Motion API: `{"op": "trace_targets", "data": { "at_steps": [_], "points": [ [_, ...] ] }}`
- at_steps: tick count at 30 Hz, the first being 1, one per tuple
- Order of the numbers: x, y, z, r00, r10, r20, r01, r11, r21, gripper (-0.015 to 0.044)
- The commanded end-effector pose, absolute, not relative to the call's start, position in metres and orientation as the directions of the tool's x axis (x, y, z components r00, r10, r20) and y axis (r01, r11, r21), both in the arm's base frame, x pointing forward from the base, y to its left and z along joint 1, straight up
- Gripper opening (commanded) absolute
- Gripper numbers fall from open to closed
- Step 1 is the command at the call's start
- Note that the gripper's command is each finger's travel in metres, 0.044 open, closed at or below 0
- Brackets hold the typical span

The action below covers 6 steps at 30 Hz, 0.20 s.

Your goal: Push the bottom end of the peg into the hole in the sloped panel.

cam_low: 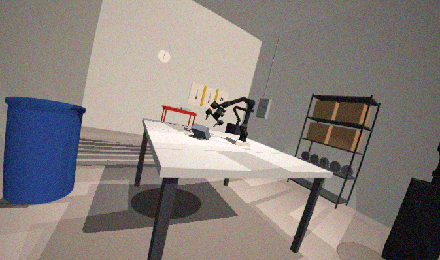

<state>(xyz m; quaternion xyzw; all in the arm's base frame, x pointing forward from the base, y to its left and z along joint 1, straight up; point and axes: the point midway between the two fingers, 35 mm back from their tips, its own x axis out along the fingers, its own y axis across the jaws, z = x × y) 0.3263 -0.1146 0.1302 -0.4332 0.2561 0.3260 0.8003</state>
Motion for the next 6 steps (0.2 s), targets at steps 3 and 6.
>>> {"op": "trace_targets", "data": {
  "at_steps": [3, 6],
  "points": [
    [0.3209, -0.1174, 0.1398, 0.665, 0.296, -0.685, -0.737, 0.406, -0.541, 0.044],
    [0.3207, -0.1175, 0.1399, 0.665, 0.296, -0.685, -0.737, 0.406, -0.541, 0.044]
  ]
}}
